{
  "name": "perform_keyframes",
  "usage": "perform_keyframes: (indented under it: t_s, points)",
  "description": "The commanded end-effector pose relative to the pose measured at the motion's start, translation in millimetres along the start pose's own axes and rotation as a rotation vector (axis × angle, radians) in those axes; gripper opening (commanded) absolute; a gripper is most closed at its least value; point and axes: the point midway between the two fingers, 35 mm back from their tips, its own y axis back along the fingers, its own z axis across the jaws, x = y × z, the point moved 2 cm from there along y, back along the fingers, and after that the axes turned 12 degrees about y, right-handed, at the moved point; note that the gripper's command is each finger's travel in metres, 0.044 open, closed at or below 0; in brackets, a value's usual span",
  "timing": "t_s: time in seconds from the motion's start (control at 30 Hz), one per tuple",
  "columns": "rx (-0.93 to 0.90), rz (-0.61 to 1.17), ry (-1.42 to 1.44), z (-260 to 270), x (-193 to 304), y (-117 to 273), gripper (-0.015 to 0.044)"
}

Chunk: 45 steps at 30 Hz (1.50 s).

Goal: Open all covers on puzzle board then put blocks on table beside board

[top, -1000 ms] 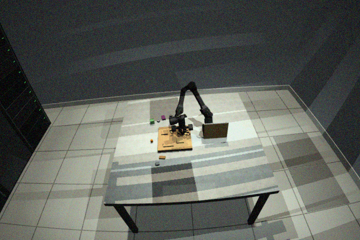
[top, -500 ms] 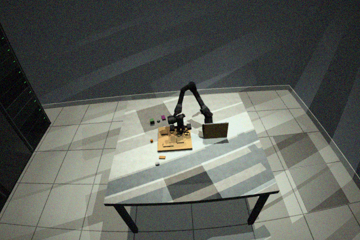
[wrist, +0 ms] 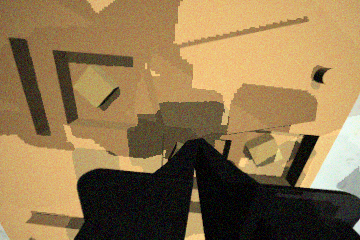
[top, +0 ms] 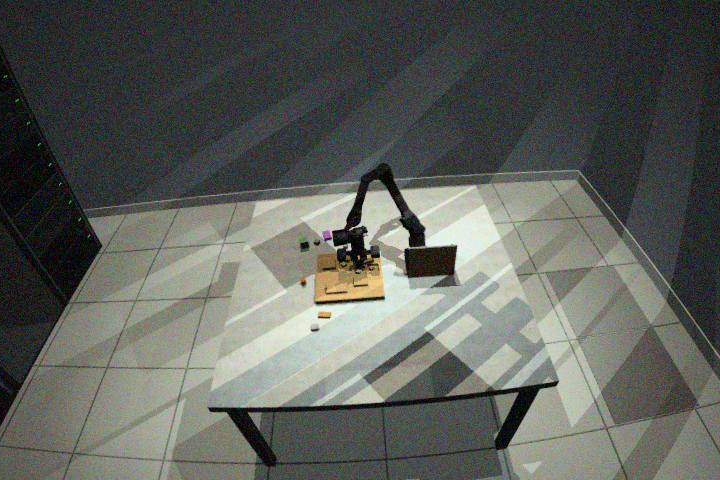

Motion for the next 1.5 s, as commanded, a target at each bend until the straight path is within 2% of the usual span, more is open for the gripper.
perform_keyframes:
  t_s: [0.0, 0.53, 1.47]
  points:
    - [0.000, -0.003, 0.001, 2, -4, 0, 0.0000]
    - [-0.001, -0.004, 0.000, 9, -21, 1, 0.0000]
    - [-0.002, -0.001, 0.000, 11, -21, 36, 0.0000]
